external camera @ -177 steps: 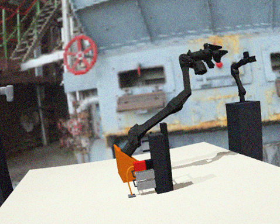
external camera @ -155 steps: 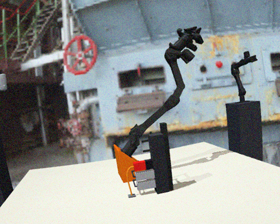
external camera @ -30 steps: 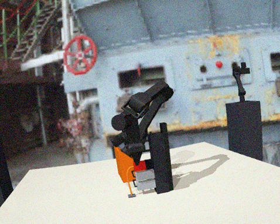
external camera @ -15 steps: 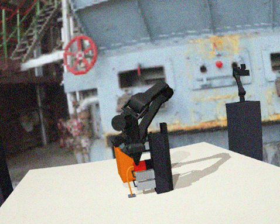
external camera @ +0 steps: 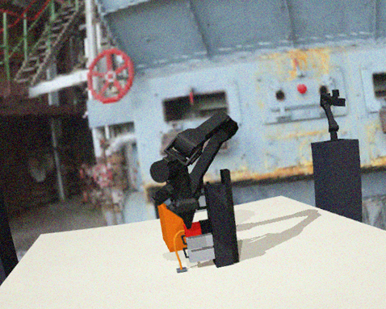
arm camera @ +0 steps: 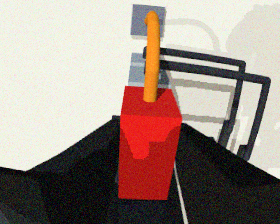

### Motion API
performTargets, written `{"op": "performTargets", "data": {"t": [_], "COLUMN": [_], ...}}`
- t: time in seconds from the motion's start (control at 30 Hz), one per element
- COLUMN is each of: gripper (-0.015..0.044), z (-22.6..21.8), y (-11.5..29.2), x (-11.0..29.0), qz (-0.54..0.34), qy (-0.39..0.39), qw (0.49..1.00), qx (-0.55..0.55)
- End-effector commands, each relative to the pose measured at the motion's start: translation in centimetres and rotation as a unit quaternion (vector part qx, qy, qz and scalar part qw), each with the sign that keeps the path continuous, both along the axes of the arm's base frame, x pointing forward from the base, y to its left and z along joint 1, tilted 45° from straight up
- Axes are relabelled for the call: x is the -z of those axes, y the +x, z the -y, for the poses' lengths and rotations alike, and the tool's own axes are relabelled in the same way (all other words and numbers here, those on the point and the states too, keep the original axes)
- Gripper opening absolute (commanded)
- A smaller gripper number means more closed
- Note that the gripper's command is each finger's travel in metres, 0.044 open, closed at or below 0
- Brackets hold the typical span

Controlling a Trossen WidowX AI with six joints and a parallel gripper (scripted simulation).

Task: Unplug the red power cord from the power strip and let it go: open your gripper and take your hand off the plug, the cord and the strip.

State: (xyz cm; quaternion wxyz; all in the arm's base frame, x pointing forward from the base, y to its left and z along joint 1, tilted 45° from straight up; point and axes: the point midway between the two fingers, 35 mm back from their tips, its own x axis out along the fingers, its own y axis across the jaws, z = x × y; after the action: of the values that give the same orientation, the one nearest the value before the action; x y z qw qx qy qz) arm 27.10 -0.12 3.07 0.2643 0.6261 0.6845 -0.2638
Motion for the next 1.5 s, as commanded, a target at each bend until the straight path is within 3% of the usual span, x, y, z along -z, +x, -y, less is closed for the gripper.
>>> {"op": "performTargets", "data": {"t": [0.0, 0.77, 1.3, 1.47], "gripper": [0.0000, 0.0000, 0.0420, 0.0440], "z": [1.9, 4.9, 5.2, 9.1], "y": [0.2, -0.1, 0.1, 0.2], "x": [1.3, 3.5, 3.8, 6.3], "qz": [0.000, -0.001, -0.001, 0.000], "qy": [-0.022, -0.022, -0.021, -0.022], "qw": [1.000, 1.000, 1.000, 1.000], "qx": [0.004, 0.005, 0.005, 0.005]}}
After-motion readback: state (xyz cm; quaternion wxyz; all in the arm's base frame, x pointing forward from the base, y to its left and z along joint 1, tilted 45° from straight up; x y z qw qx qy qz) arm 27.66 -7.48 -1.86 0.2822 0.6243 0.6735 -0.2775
